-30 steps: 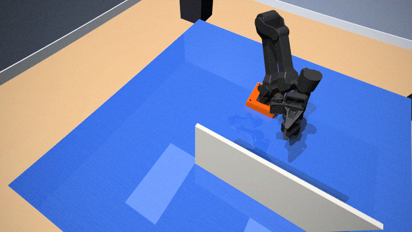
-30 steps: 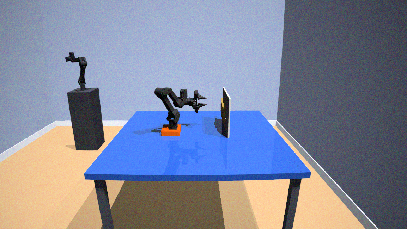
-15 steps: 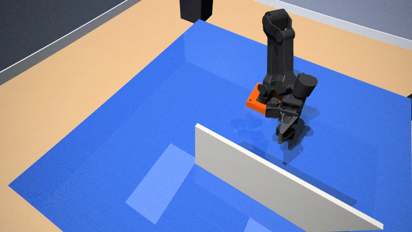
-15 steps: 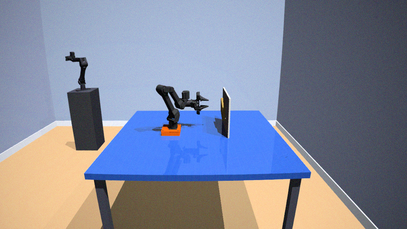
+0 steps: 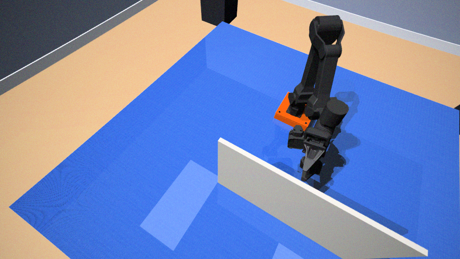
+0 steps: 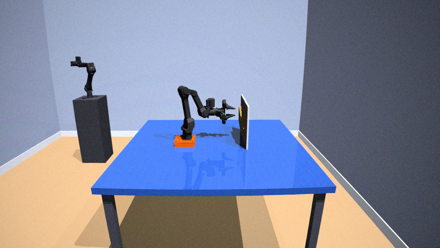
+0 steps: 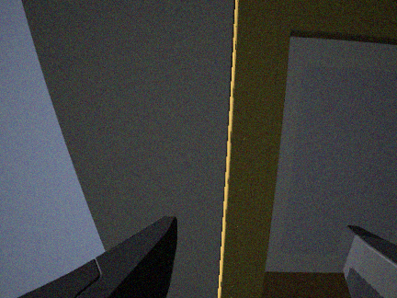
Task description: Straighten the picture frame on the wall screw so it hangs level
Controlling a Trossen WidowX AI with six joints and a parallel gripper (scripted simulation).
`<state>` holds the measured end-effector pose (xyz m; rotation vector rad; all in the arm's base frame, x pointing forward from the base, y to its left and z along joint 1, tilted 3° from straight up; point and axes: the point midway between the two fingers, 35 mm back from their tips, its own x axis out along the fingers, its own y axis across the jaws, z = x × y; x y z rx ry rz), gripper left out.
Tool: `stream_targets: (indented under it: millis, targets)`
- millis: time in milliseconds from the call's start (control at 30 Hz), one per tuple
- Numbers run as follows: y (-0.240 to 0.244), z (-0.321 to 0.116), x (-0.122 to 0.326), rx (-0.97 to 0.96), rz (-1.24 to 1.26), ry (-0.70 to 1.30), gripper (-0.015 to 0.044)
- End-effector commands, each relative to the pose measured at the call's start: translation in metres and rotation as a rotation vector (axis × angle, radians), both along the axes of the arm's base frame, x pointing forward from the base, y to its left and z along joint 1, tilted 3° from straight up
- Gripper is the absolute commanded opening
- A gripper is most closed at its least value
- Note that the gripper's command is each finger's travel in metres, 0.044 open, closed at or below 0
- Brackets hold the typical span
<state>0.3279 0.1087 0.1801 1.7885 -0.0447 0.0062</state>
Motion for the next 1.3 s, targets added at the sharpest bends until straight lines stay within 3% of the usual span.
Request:
stream_targets:
  millis: [0,567,1267]
  targets:
    - [0.000,0.000,0.006,0.003,0.005,-0.002,0.0260]
    - [0.000,0.000,0.008,0.003,0.005,-0.002,0.0260]
    - [0.000,0.002,0.040,0.003,0.005,-0.005,0.0260]
